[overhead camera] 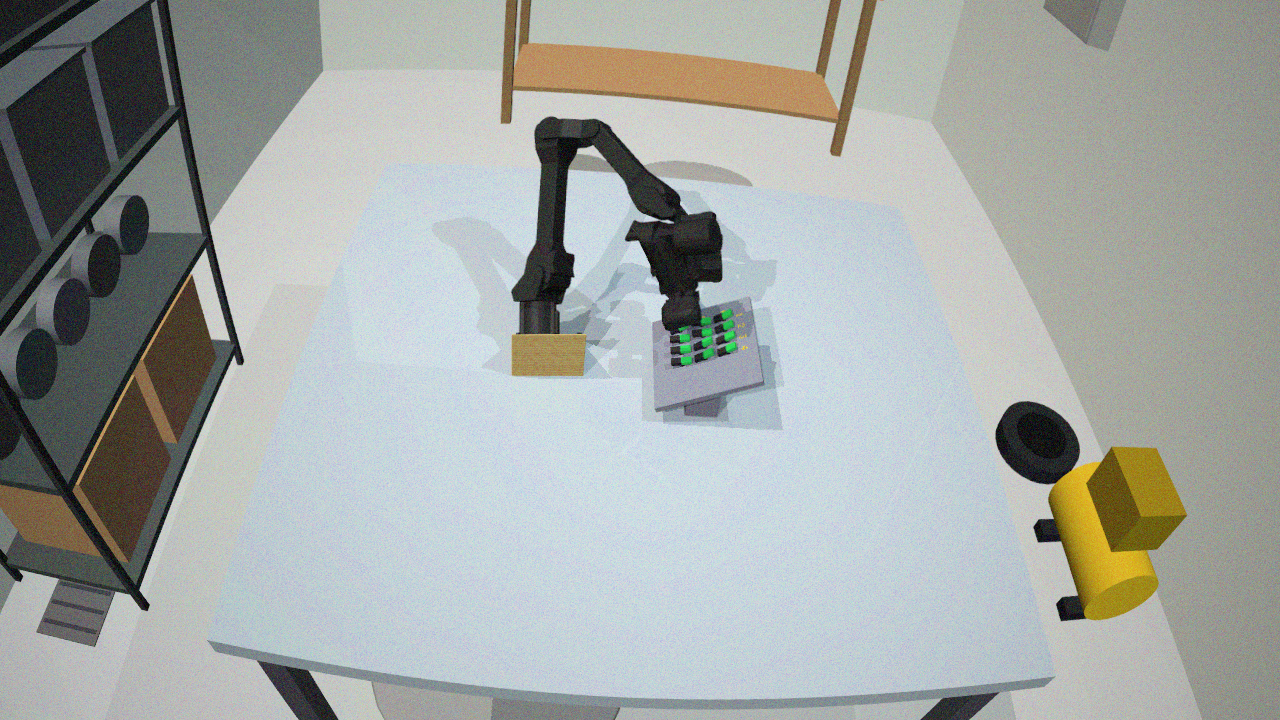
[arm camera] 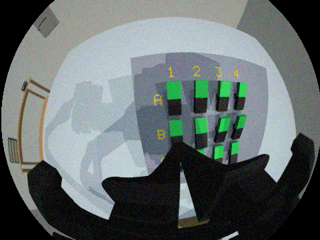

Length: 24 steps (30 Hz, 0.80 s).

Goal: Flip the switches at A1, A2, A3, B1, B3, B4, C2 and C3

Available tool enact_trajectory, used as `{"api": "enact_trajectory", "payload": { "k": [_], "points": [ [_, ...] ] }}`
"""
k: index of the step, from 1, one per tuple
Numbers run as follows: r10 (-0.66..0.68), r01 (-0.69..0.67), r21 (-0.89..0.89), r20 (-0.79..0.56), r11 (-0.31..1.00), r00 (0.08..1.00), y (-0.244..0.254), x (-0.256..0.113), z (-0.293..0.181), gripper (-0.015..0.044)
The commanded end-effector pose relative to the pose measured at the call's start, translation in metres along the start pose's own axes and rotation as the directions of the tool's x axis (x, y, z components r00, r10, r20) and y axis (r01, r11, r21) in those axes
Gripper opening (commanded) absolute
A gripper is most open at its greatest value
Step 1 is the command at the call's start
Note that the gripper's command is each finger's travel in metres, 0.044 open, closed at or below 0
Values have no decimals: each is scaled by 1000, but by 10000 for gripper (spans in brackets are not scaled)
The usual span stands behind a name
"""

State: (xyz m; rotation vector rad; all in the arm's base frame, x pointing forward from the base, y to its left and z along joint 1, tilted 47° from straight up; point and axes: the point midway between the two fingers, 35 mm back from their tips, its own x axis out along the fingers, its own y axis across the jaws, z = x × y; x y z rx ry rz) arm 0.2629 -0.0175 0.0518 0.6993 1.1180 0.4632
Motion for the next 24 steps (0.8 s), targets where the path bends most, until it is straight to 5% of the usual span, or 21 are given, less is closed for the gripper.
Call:
{"api": "enact_trajectory", "payload": {
  "k": [1, 24],
  "points": [
    [6, -6, 6, 2, 1000, 1000, 1, 1, 0, 0],
    [6, -6, 6, 2, 1000, 1000, 1, 4, 0, 0]
  ]
}}
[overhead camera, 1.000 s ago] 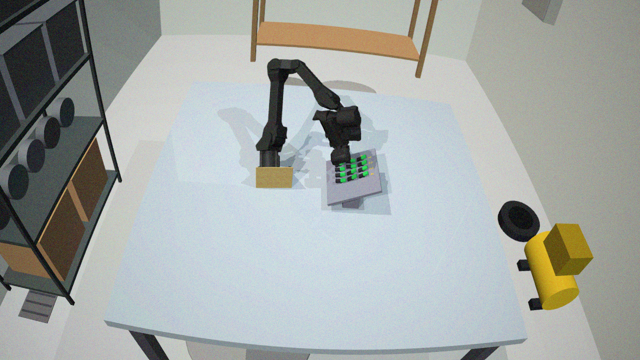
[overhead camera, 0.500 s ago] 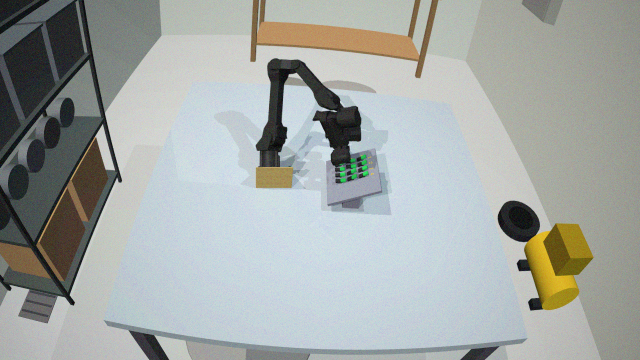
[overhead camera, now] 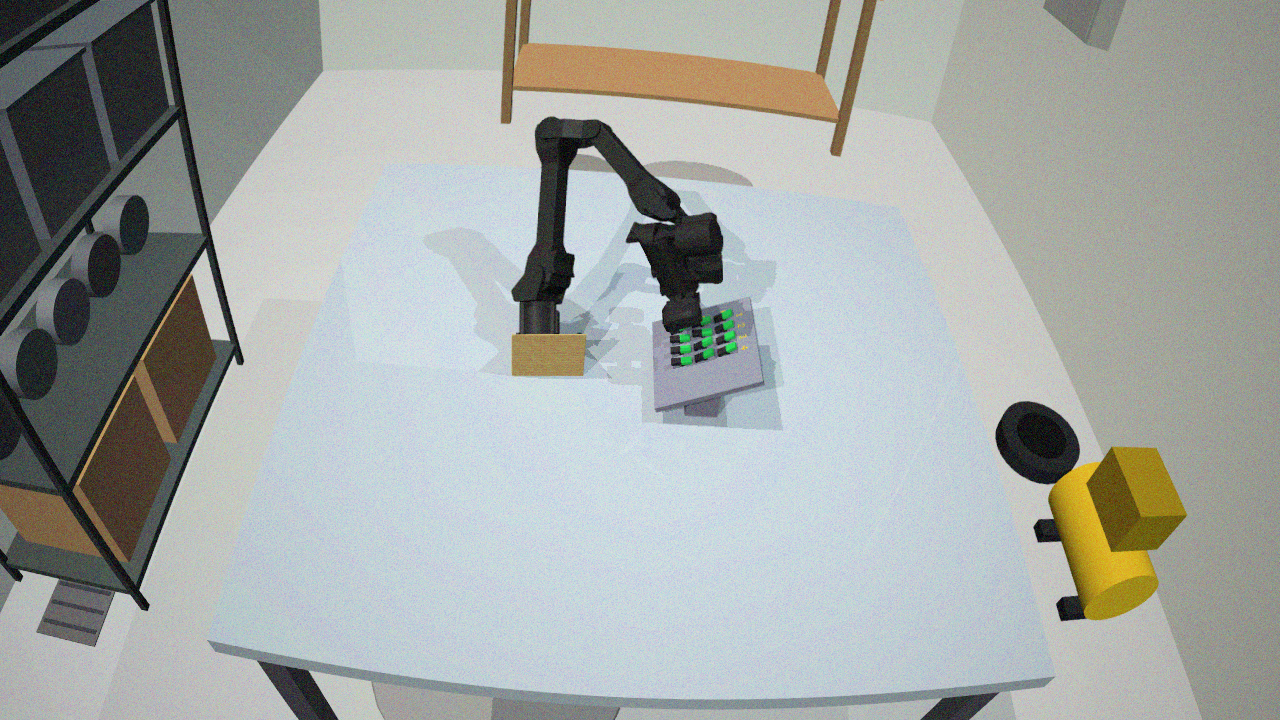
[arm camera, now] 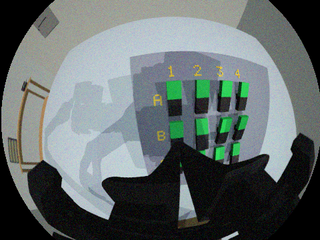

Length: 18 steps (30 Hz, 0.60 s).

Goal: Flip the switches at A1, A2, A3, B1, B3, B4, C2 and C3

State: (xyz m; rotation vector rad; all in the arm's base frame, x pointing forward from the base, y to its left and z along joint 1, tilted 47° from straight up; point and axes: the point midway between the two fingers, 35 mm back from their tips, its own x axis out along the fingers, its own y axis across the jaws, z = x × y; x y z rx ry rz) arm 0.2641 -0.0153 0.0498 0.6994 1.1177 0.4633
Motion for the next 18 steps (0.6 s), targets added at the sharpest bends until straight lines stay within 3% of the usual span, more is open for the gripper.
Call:
{"api": "enact_trajectory", "payload": {
  "k": [1, 4, 9, 18],
  "points": [
    [6, -6, 6, 1, 1000, 1000, 1, 1, 0, 0],
    [-3, 3, 1, -4, 1000, 1000, -1, -8, 1, 0],
    [3, -3, 7, -26, 1000, 1000, -1, -62, 2, 0],
    [3, -3, 7, -27, 1000, 1000, -8, -64, 5, 0]
  ]
}}
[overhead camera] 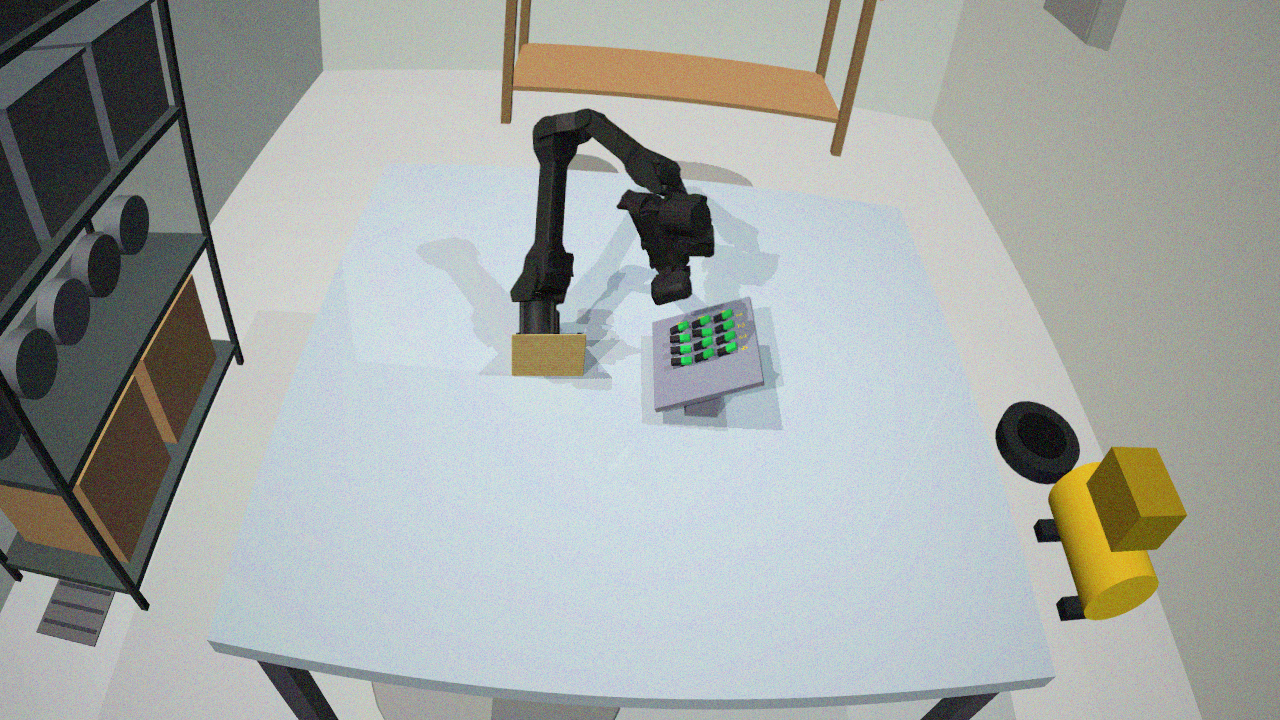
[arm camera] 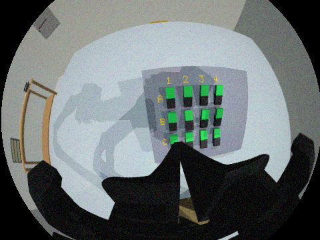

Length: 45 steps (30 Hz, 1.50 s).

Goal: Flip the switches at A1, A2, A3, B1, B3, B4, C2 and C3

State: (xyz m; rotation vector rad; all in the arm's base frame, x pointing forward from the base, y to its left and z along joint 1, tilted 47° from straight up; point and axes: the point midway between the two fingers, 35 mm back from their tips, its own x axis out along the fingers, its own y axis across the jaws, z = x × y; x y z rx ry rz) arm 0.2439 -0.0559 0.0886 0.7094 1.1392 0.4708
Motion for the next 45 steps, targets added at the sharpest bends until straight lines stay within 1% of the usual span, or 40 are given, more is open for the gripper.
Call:
{"api": "enact_trajectory", "payload": {
  "k": [1, 4, 6, 12, 15, 16, 23, 27, 45],
  "points": [
    [-4, 4, -5, -5, 1000, 1000, -15, -5, 6, 0],
    [-5, 5, -6, -4, 1000, 1000, -48, -5, 17, 0],
    [-5, 5, -7, -4, 1000, 1000, -56, -5, 18, 0],
    [-5, 5, -7, -6, 1000, 1000, -56, -2, 19, 0],
    [-4, 4, -7, -27, 1000, 1000, -56, 28, 19, 0],
    [-4, 4, -7, -29, 1000, 1000, -56, 30, 19, 0],
    [-4, 4, -7, -29, 1000, 1000, -56, 30, 19, 0],
    [-3, 3, -8, -29, 1000, 1000, -55, 40, 19, 0],
    [-3, 3, -8, -28, 1000, 1000, -55, 54, 19, 0]
  ]
}}
